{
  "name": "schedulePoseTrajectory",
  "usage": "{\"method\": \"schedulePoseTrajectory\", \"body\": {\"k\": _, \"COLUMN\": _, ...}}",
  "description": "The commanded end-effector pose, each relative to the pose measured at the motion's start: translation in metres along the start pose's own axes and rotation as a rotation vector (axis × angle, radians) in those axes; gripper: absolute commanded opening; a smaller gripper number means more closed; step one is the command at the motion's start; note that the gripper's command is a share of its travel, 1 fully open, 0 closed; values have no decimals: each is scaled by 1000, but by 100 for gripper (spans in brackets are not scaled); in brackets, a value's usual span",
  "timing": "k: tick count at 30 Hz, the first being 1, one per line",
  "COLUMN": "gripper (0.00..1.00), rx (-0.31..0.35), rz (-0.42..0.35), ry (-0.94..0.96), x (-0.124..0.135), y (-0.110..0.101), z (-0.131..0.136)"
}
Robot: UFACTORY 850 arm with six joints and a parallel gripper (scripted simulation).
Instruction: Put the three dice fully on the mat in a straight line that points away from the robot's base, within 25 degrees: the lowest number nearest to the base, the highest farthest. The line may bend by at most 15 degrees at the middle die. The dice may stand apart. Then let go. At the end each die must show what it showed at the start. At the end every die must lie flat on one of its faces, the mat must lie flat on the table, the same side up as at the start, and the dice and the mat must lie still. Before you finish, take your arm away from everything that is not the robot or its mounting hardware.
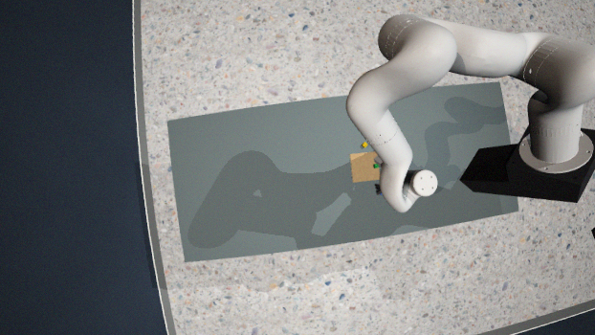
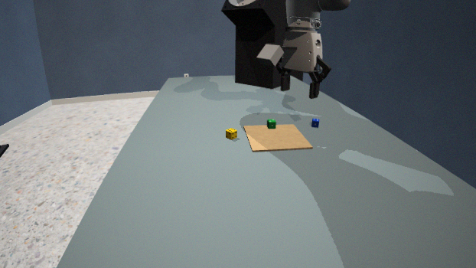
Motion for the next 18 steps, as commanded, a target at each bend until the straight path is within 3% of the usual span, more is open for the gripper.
{"method": "schedulePoseTrajectory", "body": {"k": 1, "gripper": 100, "rx": 12, "rz": 0, "ry": -147, "x": 14, "y": 3, "z": -10}}
{"method": "schedulePoseTrajectory", "body": {"k": 6, "gripper": 100, "rx": 12, "rz": 0, "ry": -355, "x": 36, "y": 5, "z": -21}}
{"method": "schedulePoseTrajectory", "body": {"k": 16, "gripper": 100, "rx": 12, "rz": 0, "ry": -544, "x": 57, "y": 7, "z": -30}}
{"method": "schedulePoseTrajectory", "body": {"k": 17, "gripper": 36, "rx": 12, "rz": 0, "ry": -544, "x": 57, "y": 7, "z": -30}}
{"method": "schedulePoseTrajectory", "body": {"k": 18, "gripper": 36, "rx": 12, "rz": 0, "ry": -544, "x": 57, "y": 7, "z": -30}}
Point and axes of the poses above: the point where the finger pads meet when closed, its own y axis out along the fingers, its own z axis across the jaws, x = y × z, the point moved 9 cm from there along -y, back along the fingers, and after that the axes turned 2 degrees about -y, right-handed, at the moved point
